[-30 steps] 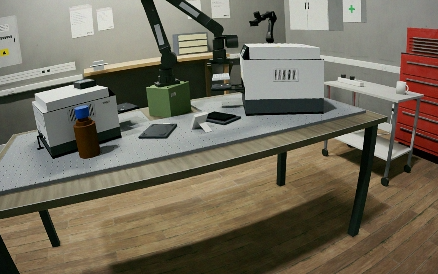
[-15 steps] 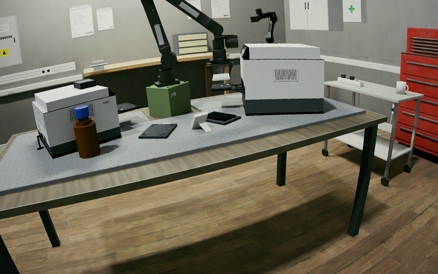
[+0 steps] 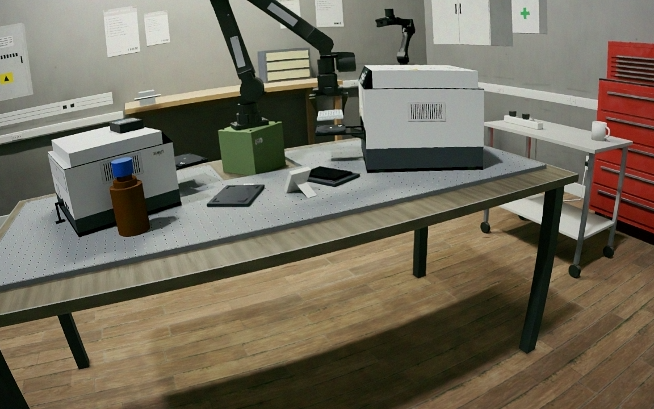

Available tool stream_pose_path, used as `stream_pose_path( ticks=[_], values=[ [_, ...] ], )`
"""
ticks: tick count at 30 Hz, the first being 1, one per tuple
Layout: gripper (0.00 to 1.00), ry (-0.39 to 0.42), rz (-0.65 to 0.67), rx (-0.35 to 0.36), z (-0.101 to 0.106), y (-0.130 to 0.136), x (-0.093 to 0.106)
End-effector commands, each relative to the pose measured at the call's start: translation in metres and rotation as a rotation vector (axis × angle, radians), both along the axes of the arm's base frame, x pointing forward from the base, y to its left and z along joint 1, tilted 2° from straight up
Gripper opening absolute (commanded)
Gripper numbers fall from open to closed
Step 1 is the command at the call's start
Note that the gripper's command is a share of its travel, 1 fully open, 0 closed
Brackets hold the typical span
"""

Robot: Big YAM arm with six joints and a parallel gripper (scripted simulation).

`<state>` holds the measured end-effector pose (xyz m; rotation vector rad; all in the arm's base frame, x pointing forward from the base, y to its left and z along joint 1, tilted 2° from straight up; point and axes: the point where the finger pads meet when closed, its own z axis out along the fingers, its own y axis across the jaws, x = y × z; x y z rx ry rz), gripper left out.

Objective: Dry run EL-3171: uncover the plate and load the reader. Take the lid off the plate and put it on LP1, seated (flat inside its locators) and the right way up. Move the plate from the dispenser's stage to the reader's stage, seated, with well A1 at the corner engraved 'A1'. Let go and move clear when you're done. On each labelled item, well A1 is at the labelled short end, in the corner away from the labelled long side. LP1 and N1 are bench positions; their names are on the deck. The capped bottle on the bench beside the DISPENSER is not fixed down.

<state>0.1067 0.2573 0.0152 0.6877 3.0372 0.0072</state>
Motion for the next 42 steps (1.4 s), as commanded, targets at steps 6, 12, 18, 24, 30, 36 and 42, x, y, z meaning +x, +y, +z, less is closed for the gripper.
stream_pose_path(
  ticks=[6,12,18,24,30,36,42],
  values=[
    [0.86,-0.007,0.003,0.02,0.0019,0.0122,0.0012],
    [0.86,-0.006,0.005,0.017,0.0014,0.0121,0.0005],
    [0.86,-0.005,0.004,0.016,0.0005,0.0121,0.0007],
    [0.86,-0.004,0.004,0.015,-0.0007,0.0118,0.0005],
    [0.86,-0.003,0.004,0.01,-0.0041,0.0103,-0.0004],
    [0.86,-0.001,0.004,0.007,-0.0061,0.0085,-0.0011],
    [0.86,-0.001,0.004,0.006,-0.0067,0.0078,-0.0014]
  ],
)
